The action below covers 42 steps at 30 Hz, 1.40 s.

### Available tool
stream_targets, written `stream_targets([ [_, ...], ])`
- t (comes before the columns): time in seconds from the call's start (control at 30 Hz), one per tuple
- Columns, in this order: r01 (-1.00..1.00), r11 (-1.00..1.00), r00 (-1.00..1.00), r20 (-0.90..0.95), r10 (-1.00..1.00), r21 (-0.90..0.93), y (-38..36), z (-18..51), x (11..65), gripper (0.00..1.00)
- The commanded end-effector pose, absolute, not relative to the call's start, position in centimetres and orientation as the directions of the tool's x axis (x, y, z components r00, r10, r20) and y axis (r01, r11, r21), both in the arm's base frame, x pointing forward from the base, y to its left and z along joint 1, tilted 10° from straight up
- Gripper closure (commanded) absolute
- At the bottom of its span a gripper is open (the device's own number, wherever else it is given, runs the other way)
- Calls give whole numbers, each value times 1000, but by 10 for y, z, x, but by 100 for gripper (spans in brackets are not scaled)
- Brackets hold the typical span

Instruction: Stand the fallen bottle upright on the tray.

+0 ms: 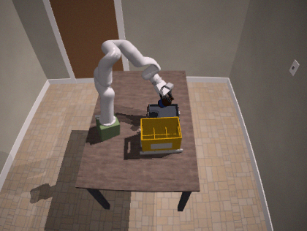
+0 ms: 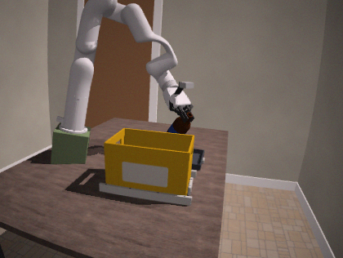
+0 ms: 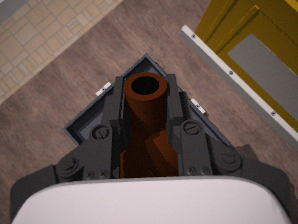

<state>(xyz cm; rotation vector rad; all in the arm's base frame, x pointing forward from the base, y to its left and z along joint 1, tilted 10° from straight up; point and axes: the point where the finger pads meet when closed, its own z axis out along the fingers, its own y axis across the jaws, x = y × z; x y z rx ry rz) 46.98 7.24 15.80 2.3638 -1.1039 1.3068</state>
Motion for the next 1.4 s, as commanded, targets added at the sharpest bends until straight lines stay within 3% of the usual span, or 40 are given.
stream_targets([
  [0.0,-705,-692,313,806,-502,-157,73,159,471,100],
  [1.37,-703,-693,206,887,-413,-159,74,160,470,100],
])
